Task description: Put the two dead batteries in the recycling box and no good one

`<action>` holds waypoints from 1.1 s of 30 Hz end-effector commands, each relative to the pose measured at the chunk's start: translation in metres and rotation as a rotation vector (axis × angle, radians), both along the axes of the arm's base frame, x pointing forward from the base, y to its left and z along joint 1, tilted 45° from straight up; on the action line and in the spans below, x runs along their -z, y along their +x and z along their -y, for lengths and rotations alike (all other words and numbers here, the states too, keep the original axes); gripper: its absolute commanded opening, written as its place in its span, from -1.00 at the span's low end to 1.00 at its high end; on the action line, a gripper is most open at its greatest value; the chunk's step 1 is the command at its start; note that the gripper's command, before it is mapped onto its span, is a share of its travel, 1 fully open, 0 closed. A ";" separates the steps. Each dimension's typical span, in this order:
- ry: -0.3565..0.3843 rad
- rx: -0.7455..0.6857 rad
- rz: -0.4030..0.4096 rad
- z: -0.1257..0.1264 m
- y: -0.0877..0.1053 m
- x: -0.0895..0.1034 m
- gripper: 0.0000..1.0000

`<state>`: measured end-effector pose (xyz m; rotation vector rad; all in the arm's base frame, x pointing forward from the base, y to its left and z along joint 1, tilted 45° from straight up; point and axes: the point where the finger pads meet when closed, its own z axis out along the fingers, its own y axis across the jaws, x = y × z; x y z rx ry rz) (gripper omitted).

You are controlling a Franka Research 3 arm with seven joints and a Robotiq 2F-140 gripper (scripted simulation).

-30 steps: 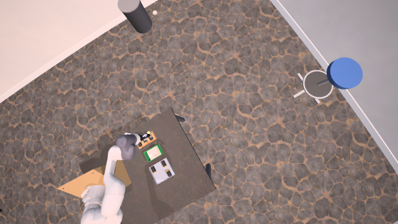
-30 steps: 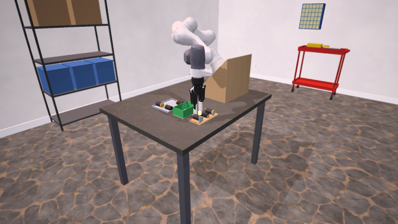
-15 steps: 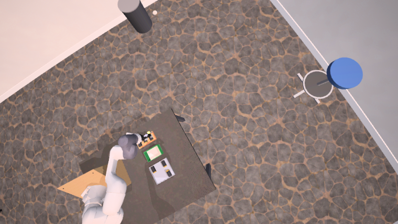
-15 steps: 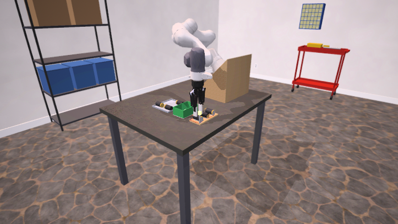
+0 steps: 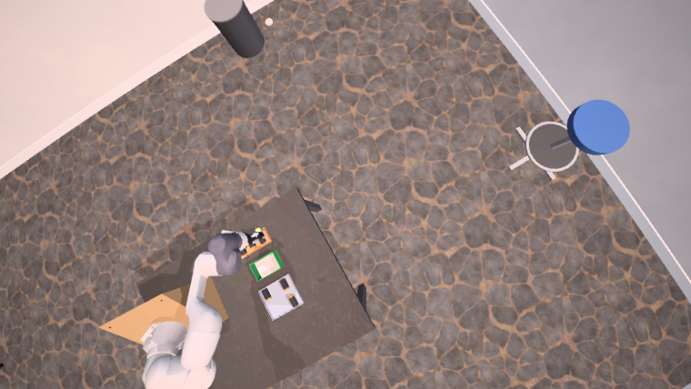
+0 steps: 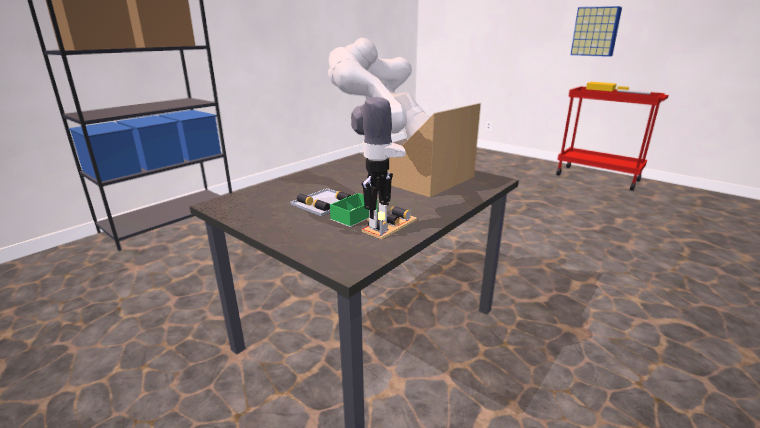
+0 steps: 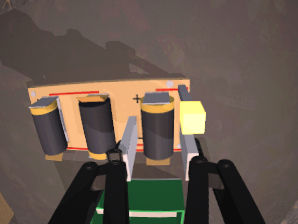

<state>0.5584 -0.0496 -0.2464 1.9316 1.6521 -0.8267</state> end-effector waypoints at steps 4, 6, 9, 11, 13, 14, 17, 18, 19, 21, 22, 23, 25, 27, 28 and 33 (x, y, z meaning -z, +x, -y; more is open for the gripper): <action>-0.001 0.000 0.004 0.006 0.000 0.005 -0.41; -0.001 0.000 0.004 0.006 0.000 0.006 -0.41; -0.001 0.000 0.004 0.006 0.000 0.006 -0.41; -0.001 0.000 0.004 0.006 0.000 0.006 -0.41; -0.001 0.000 0.004 0.006 0.000 0.006 -0.68; -0.001 0.000 0.004 0.006 0.000 0.006 -0.68; -0.001 0.000 0.004 0.006 0.000 0.006 -0.68; -0.001 0.000 0.004 0.006 0.000 0.006 -0.68; -0.001 0.000 0.004 0.006 0.000 0.006 -0.68; -0.001 0.000 0.004 0.006 0.000 0.006 -0.68; -0.001 0.000 0.004 0.006 0.000 0.006 -0.68; -0.001 0.000 0.004 0.006 0.000 0.006 -0.68; -0.001 0.000 0.004 0.006 0.000 0.006 -0.68; -0.001 0.000 0.004 0.006 0.000 0.006 -0.68; -0.001 0.000 0.004 0.006 0.000 0.006 -0.68; -0.001 0.000 0.004 0.006 0.000 0.006 -0.68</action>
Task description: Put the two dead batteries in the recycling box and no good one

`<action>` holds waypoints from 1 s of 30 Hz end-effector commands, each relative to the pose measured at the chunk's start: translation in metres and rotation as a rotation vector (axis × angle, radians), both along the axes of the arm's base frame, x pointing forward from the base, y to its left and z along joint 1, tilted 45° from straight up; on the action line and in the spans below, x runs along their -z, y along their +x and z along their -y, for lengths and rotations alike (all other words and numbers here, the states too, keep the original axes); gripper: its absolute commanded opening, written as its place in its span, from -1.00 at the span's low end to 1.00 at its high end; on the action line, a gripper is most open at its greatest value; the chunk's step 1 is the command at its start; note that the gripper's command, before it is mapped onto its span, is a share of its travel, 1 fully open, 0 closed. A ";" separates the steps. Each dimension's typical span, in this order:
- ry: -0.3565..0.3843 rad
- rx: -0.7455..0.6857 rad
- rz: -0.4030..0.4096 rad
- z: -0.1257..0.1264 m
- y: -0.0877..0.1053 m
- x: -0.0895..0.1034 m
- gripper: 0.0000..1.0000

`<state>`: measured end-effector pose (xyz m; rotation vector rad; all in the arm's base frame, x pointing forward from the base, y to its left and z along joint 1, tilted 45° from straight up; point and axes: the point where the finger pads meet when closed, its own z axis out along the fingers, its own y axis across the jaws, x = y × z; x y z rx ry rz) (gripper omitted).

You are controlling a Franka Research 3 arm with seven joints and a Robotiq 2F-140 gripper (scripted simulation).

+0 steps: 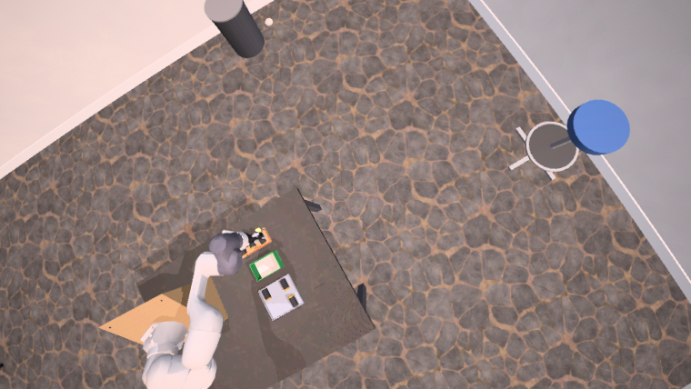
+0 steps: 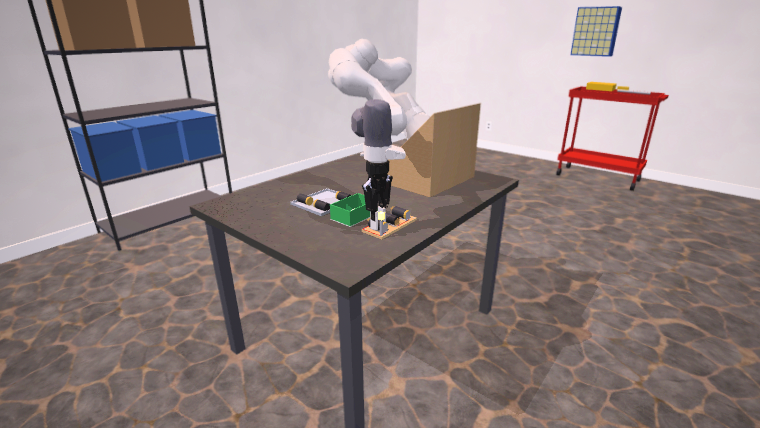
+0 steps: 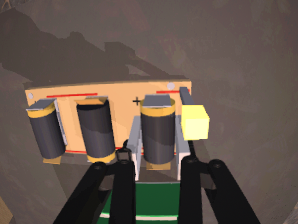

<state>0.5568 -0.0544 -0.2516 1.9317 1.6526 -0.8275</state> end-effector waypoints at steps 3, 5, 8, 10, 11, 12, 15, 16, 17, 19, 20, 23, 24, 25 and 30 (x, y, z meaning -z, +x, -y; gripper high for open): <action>-0.001 0.000 0.005 0.002 0.002 0.001 -0.68; -0.001 0.000 0.005 0.002 0.002 0.001 -0.68; -0.001 0.000 0.005 0.002 0.002 0.001 -0.68; -0.001 0.000 0.005 0.002 0.002 0.001 -0.68; -0.001 0.000 0.005 0.002 0.002 0.001 -0.68; -0.001 0.000 0.005 0.001 0.002 0.000 -0.68; -0.001 0.000 0.005 -0.003 0.002 -0.004 -0.68; -0.001 0.000 0.005 -0.005 0.003 -0.007 -0.68; -0.001 0.000 0.005 -0.008 0.004 -0.010 -0.68; -0.001 0.000 0.005 -0.015 0.005 -0.017 -0.68; -0.001 0.000 0.005 -0.015 0.005 -0.017 -0.68; -0.001 0.000 0.005 -0.021 0.006 -0.023 -0.68; -0.001 0.000 0.005 -0.024 0.007 -0.026 -0.68; -0.001 0.000 0.005 -0.026 0.007 -0.028 -0.68; -0.001 0.000 0.005 -0.029 0.008 -0.031 -0.68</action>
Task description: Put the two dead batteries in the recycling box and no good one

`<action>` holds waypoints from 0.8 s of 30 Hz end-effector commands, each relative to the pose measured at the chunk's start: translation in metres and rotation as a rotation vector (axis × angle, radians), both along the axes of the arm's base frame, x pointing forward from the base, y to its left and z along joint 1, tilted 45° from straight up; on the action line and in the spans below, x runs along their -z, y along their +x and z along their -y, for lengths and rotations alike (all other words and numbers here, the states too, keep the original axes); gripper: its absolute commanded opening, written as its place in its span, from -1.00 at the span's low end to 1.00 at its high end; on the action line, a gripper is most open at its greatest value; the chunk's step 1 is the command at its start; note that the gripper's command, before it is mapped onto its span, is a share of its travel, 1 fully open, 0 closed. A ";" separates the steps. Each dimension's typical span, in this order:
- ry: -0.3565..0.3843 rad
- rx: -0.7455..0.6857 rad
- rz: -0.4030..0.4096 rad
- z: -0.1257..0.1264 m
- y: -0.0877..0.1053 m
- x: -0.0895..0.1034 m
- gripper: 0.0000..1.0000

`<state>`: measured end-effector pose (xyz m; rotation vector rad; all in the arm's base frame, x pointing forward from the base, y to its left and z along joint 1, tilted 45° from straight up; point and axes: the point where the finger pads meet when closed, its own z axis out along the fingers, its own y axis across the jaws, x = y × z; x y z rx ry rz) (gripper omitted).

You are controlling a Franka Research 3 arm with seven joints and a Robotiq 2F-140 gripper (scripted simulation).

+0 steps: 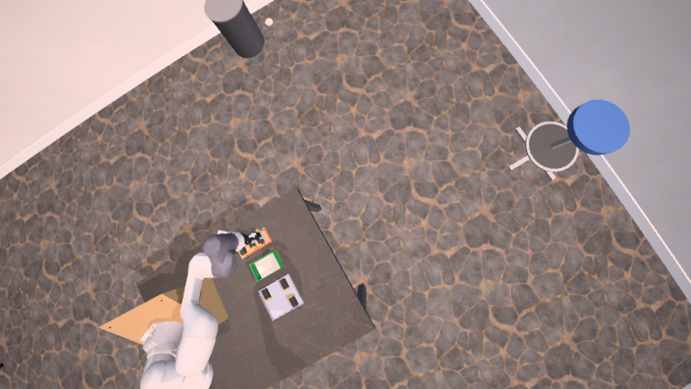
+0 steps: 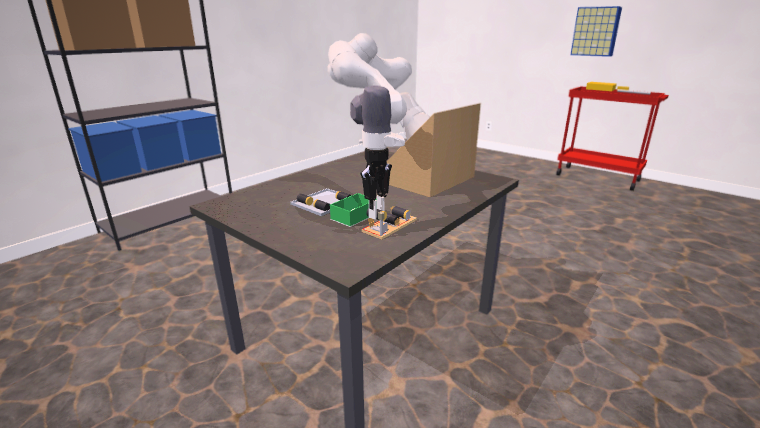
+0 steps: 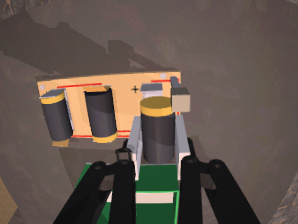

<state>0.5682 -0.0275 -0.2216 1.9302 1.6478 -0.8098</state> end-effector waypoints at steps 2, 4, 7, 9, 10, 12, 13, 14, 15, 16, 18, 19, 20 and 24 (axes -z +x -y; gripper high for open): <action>-0.002 0.003 -0.009 -0.002 -0.004 -0.001 -0.68; -0.002 0.003 -0.009 -0.005 -0.003 -0.004 -0.68; -0.002 0.003 -0.009 -0.018 0.000 -0.018 -0.68; -0.002 0.003 -0.009 -0.027 0.001 -0.027 -0.68; -0.002 0.003 -0.009 -0.036 0.003 -0.036 -0.68; -0.002 0.003 -0.009 -0.045 0.005 -0.045 -0.68; -0.002 0.003 -0.009 -0.046 0.005 -0.046 -0.68; -0.002 0.003 -0.009 -0.046 0.005 -0.046 -0.68; -0.002 0.003 -0.009 -0.046 0.005 -0.046 -0.68; -0.002 0.003 -0.009 -0.046 0.005 -0.046 -0.68; -0.002 0.002 -0.010 -0.046 0.005 -0.046 -0.68; -0.001 0.002 -0.011 -0.046 0.005 -0.046 -0.68; -0.001 0.001 -0.012 -0.046 0.005 -0.046 -0.68; -0.001 -0.002 -0.014 -0.046 0.005 -0.046 -0.68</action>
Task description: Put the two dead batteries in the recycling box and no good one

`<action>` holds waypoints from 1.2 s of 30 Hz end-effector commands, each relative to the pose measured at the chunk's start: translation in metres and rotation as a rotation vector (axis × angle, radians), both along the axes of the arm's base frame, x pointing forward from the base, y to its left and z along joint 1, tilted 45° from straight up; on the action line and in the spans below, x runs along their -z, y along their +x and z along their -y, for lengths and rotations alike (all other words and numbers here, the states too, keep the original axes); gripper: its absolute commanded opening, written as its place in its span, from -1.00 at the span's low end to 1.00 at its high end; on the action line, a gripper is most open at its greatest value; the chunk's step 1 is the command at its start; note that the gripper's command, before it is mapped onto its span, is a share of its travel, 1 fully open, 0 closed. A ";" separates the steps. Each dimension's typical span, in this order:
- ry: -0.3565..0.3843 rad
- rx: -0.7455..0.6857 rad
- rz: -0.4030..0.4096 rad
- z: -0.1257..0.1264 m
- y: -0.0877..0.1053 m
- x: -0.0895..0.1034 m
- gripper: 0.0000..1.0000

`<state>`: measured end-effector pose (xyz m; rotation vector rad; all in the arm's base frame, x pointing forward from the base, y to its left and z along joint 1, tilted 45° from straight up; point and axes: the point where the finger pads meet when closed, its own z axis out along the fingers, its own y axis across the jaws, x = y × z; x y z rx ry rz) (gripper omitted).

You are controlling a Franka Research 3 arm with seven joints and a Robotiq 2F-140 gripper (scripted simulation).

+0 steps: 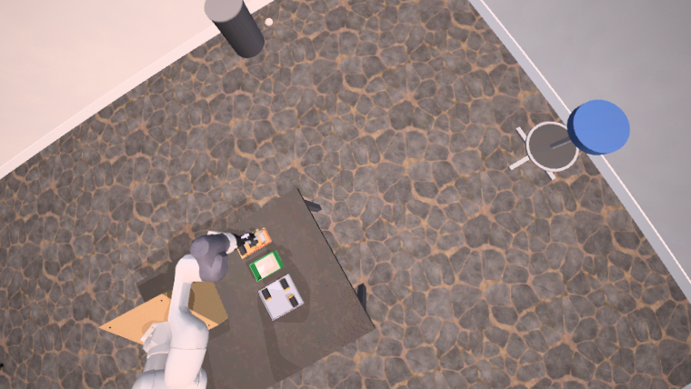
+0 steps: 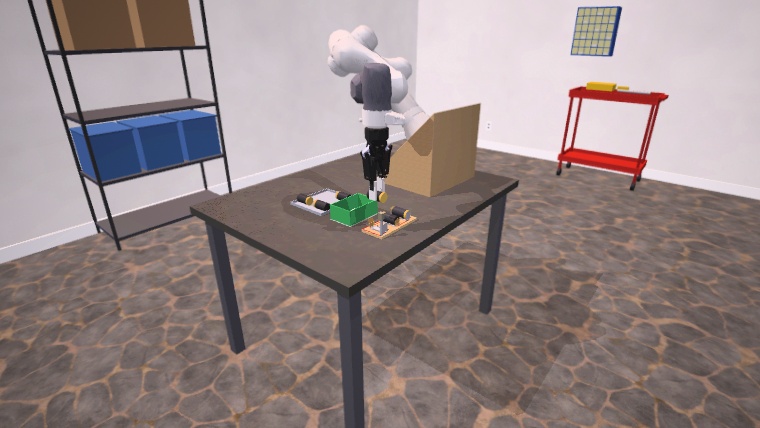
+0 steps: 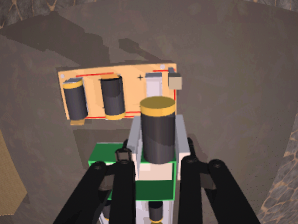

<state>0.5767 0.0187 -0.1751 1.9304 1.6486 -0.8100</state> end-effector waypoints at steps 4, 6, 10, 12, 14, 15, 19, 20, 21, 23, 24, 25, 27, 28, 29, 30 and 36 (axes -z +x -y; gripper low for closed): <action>-0.001 -0.003 -0.015 0.001 -0.003 0.000 -0.68; -0.001 -0.003 -0.015 0.001 -0.003 0.000 -0.68; -0.001 -0.003 -0.015 0.001 -0.003 0.000 -0.68; -0.001 -0.003 -0.015 0.001 -0.003 0.000 -0.68; -0.001 -0.003 -0.015 0.001 -0.004 0.000 -0.68; -0.001 -0.003 -0.015 0.001 -0.004 -0.001 -0.68; -0.001 -0.003 -0.015 0.003 -0.004 -0.002 -0.68; -0.001 -0.003 -0.015 0.004 -0.005 -0.003 -0.68; -0.001 -0.003 -0.015 0.006 -0.006 -0.005 -0.68; -0.001 -0.003 -0.015 0.009 -0.007 -0.009 -0.68; -0.001 -0.003 -0.015 0.012 -0.009 -0.011 -0.68; -0.001 -0.003 -0.015 0.014 -0.010 -0.014 -0.68; -0.001 -0.003 -0.015 0.021 -0.013 -0.021 -0.68; -0.001 -0.003 -0.015 0.025 -0.015 -0.026 -0.68; -0.001 -0.003 -0.015 0.029 -0.017 -0.030 -0.68; -0.001 -0.003 -0.015 0.034 -0.019 -0.035 -0.68; -0.001 -0.003 -0.015 0.057 -0.030 -0.060 -0.68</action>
